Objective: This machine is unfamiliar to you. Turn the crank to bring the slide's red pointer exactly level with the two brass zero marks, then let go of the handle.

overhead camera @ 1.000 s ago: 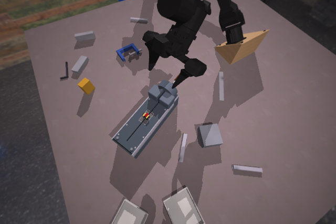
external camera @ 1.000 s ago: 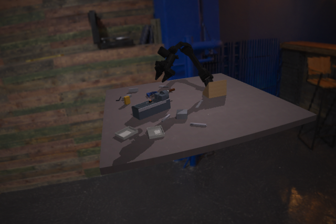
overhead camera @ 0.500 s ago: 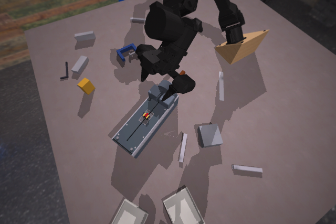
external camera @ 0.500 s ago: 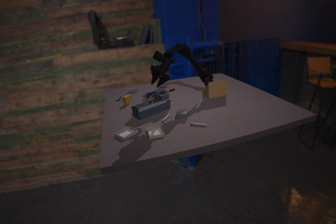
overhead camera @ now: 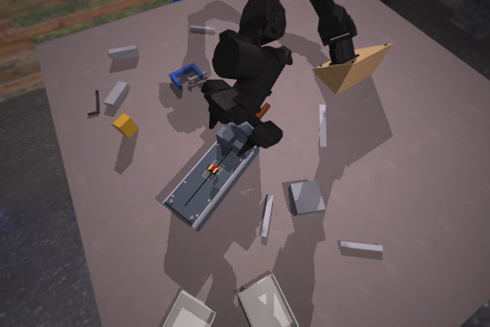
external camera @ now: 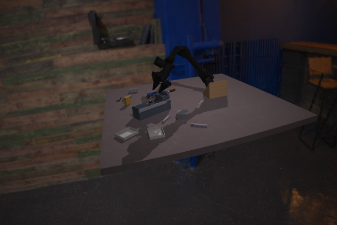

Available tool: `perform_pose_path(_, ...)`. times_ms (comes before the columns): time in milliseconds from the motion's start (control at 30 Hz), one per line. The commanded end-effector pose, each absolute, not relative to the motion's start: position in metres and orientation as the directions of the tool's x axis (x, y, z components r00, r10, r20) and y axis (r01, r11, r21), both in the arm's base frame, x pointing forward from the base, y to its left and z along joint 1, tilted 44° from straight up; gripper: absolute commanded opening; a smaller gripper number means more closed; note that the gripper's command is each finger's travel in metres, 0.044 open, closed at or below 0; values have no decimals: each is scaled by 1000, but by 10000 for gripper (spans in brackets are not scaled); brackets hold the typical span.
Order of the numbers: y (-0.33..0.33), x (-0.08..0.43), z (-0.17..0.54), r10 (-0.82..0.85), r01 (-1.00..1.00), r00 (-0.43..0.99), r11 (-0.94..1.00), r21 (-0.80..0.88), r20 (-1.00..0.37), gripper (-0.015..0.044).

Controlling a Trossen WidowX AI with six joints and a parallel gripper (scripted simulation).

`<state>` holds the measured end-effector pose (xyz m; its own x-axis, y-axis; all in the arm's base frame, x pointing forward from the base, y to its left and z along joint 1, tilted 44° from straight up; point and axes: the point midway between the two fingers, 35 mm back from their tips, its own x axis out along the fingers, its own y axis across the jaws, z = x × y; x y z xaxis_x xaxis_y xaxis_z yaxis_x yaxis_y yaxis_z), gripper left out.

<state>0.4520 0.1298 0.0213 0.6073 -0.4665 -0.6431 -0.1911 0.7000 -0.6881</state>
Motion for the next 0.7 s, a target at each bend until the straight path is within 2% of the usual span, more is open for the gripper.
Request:
perform_pose_path(0, 128, 450, 17, -468, -200, 601, 697, -689, -648, 440)
perform_pose_path(267, 128, 450, 18, -468, -200, 601, 697, -689, -648, 440)
perform_pose_path(667, 162, 448, 56, -463, -198, 606, 700, -686, -647, 440)
